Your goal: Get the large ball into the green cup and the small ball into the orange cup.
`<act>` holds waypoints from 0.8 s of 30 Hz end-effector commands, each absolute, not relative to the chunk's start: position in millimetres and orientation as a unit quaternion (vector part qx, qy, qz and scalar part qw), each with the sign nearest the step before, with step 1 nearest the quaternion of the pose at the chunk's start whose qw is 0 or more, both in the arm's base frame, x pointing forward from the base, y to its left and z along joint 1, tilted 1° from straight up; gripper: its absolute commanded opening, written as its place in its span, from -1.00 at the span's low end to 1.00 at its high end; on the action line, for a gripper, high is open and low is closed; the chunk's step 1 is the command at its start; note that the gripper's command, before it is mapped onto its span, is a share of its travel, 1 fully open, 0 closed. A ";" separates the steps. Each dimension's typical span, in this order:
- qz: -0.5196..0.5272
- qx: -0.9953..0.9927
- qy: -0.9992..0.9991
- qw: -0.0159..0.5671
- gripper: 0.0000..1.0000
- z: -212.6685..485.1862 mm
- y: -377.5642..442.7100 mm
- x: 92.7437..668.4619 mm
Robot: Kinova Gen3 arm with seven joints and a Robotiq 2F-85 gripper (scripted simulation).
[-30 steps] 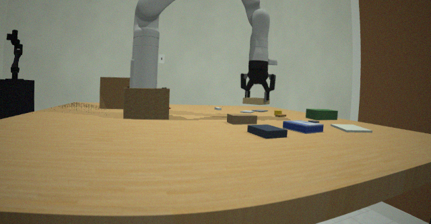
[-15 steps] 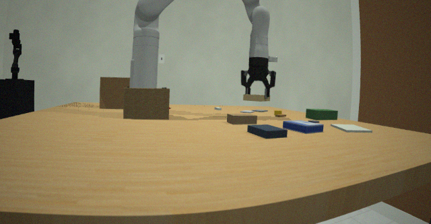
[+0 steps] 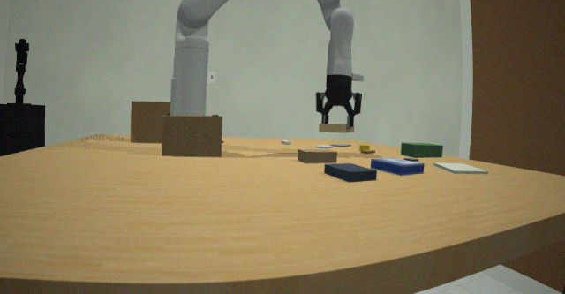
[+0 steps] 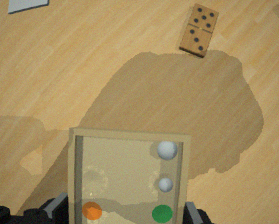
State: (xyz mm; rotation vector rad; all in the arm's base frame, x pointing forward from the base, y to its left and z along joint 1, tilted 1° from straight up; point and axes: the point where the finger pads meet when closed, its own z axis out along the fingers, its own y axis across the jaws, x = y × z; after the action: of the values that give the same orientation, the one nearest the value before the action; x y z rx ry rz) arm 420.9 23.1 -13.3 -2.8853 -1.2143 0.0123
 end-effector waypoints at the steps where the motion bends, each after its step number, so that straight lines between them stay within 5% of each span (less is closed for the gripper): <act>1: 0.003 -0.922 -0.388 0.005 0.48 -12.7 23.2 421.5; 24: -0.017 -0.922 -0.388 0.014 0.48 -12.7 22.6 421.0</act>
State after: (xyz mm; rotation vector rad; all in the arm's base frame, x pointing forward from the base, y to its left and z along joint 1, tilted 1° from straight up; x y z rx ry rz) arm 422.9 29.1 -14.4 -2.8654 -1.2355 -0.0389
